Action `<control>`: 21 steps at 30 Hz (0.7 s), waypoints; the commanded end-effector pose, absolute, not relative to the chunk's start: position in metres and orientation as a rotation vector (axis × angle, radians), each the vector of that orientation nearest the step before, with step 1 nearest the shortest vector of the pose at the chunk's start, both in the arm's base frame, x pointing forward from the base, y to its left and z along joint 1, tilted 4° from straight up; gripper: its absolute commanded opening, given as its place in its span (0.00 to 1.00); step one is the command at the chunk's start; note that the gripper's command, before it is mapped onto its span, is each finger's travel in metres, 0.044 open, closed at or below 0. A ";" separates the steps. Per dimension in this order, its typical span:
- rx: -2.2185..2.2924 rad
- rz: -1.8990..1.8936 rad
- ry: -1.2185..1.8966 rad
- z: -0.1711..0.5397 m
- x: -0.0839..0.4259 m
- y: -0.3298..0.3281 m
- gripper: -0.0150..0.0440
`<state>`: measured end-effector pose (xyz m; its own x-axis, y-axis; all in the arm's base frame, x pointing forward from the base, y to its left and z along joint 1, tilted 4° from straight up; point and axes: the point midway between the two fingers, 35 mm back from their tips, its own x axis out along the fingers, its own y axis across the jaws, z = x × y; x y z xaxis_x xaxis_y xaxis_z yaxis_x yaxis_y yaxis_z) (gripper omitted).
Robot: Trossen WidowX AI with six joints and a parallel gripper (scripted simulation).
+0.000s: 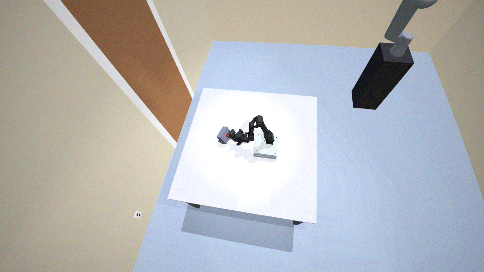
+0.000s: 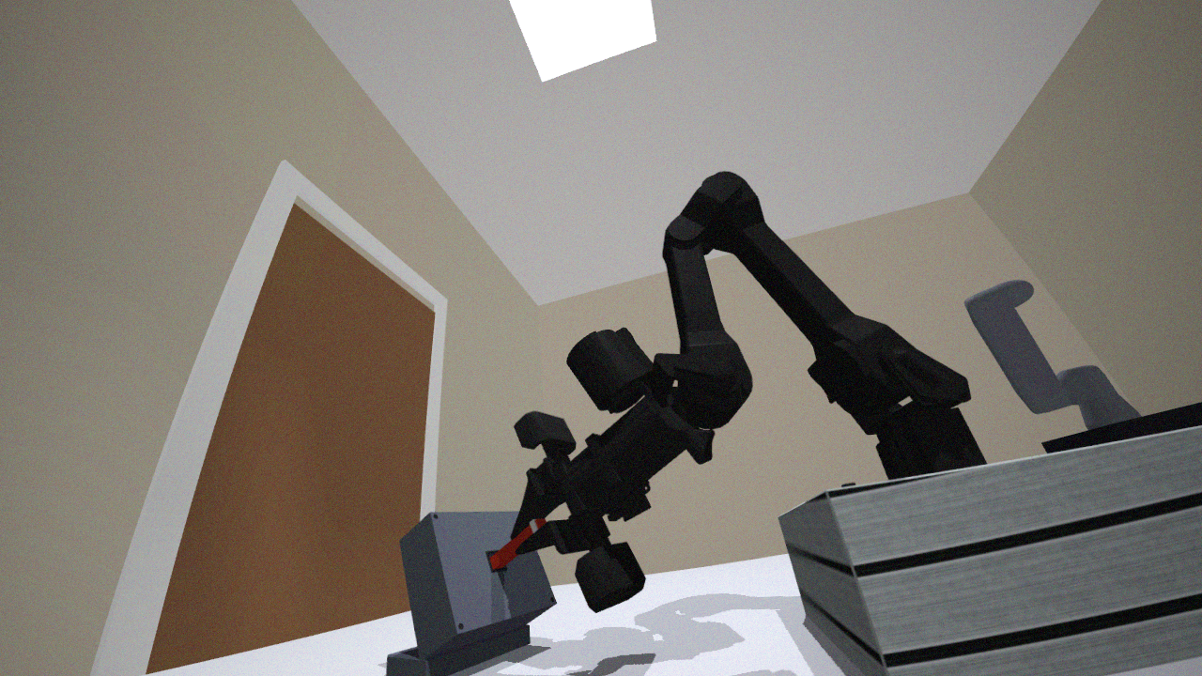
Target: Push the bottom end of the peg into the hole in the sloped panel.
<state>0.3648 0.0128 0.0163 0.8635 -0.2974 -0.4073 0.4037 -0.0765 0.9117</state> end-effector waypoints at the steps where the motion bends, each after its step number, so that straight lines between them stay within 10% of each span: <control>1: 1.541 -0.574 0.087 0.017 0.368 0.013 0.25; 21: 1.541 -0.573 0.086 0.014 0.374 0.010 0.25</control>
